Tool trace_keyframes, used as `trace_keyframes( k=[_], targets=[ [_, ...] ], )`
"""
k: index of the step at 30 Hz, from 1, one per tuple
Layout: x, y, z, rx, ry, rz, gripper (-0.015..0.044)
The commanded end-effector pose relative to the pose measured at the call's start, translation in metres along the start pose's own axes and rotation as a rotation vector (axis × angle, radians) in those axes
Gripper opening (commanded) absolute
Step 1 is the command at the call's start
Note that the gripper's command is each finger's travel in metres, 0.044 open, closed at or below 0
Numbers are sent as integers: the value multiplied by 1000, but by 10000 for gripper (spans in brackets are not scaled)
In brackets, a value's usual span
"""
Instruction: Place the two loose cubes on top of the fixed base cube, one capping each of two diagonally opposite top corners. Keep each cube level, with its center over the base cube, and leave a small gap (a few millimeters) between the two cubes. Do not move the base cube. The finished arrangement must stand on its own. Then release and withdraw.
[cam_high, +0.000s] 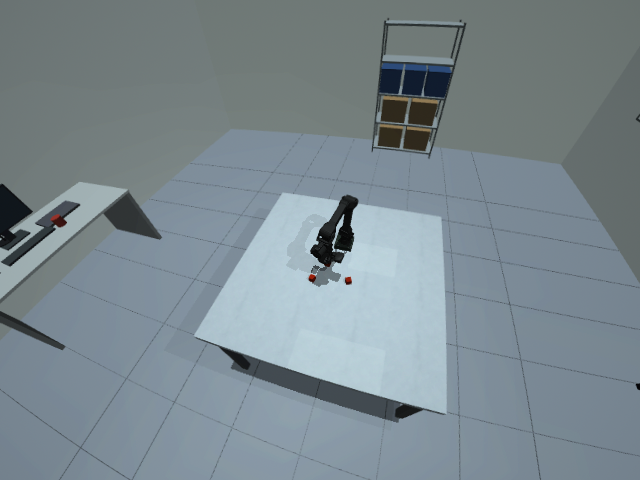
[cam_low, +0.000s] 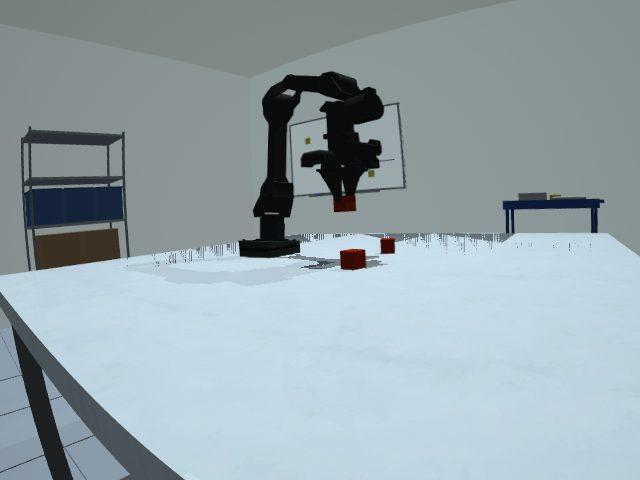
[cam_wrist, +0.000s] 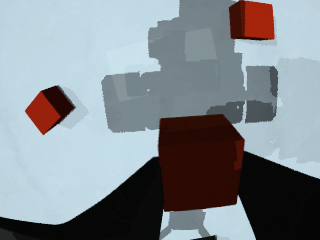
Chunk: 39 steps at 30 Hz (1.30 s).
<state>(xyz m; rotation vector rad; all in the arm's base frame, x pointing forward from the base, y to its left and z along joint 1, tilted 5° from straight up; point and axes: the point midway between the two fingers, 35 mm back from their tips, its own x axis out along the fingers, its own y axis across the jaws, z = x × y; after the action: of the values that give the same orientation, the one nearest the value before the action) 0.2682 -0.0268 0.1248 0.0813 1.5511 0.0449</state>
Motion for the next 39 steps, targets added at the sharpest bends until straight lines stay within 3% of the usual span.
trace_keyframes(
  k=[1, 39],
  targets=[
    [0, 11, 3, 10, -9, -3, 105],
    [35, 129, -8, 129, -8, 8, 105]
  ],
)
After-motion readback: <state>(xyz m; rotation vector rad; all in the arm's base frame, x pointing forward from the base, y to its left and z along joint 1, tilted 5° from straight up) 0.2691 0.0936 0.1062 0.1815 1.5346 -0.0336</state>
